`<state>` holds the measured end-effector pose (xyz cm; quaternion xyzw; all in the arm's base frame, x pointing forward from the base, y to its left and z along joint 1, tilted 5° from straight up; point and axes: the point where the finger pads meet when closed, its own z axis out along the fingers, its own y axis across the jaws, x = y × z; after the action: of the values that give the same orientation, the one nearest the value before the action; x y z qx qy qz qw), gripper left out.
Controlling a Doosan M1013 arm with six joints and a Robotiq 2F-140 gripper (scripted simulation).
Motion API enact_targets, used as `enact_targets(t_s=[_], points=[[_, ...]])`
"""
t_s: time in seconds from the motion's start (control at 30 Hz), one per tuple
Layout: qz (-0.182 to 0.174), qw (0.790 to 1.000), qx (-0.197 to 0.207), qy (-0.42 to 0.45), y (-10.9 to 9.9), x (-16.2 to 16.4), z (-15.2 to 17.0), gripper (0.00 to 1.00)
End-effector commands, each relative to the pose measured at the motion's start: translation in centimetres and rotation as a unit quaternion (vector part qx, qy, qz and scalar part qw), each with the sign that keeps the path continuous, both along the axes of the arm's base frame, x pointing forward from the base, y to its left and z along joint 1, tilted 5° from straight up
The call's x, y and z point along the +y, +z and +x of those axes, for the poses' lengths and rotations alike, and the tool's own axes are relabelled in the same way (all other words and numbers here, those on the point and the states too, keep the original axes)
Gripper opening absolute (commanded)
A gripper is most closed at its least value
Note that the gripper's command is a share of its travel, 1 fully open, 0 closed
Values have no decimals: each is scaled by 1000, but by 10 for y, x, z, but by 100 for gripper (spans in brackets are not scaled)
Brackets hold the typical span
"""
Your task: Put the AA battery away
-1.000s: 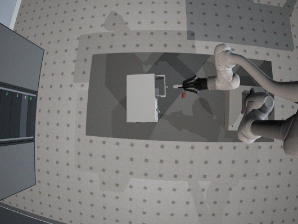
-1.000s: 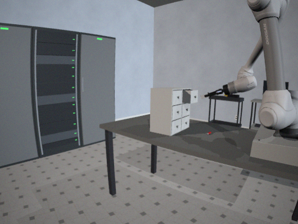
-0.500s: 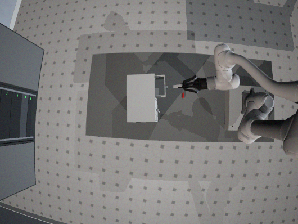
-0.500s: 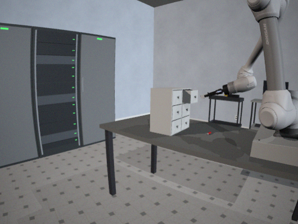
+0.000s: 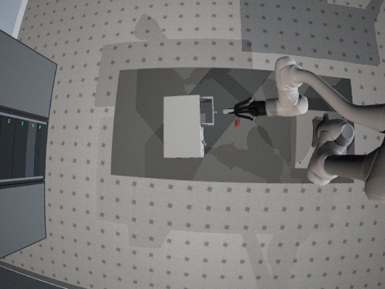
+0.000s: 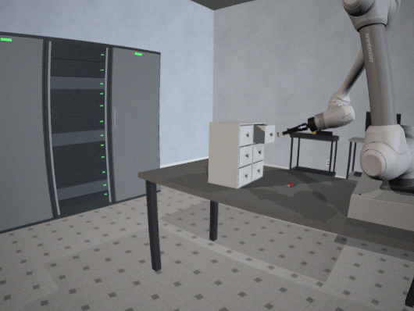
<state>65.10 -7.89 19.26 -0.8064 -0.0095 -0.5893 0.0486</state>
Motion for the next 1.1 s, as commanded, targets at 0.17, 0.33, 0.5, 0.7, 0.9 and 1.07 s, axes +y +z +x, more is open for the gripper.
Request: enact_targets(t_s=[0.17,0.33,0.5,0.7,0.9,1.07], points=[[0,1000,0,0,0,0,6,0],[0,1000,0,0,1,1,13,0],[0,1000,0,0,1,1,21,0],[0,1000,0,0,1,2,30,0],[0,1000,0,0,2,3,40,0],[0,1000,0,0,2,3,49,0]])
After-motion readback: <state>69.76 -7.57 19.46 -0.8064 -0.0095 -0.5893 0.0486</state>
